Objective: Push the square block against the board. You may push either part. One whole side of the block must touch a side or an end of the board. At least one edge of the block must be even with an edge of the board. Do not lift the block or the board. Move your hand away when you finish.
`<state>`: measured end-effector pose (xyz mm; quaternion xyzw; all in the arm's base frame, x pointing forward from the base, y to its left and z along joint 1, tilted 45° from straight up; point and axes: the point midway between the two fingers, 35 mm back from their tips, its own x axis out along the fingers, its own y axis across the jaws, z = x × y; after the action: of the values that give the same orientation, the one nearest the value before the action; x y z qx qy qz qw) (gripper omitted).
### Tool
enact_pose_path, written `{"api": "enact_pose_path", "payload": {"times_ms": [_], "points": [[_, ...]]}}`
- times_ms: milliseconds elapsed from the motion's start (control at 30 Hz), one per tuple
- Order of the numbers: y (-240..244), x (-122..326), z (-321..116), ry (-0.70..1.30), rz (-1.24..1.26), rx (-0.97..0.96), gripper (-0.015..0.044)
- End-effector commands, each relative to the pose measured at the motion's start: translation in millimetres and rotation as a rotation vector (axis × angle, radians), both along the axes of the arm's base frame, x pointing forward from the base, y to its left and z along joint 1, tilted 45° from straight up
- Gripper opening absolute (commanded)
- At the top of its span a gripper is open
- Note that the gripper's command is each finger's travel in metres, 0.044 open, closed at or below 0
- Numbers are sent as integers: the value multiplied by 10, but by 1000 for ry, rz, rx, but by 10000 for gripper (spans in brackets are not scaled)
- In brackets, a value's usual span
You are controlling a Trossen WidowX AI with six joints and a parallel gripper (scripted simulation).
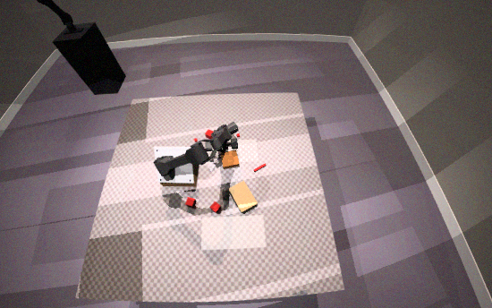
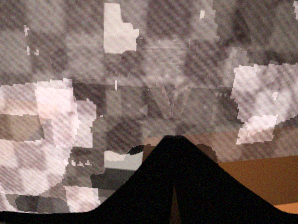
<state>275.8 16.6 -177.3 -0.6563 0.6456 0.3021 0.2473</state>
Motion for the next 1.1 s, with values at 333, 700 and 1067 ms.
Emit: {"api": "enact_pose_path", "payload": {"times_ms": [333, 700, 1067], "points": [[167, 12, -156, -5, 0, -2, 0], [291, -4, -288, -6, -1, -4, 0], [673, -9, 113, -6, -1, -2, 0]]}}
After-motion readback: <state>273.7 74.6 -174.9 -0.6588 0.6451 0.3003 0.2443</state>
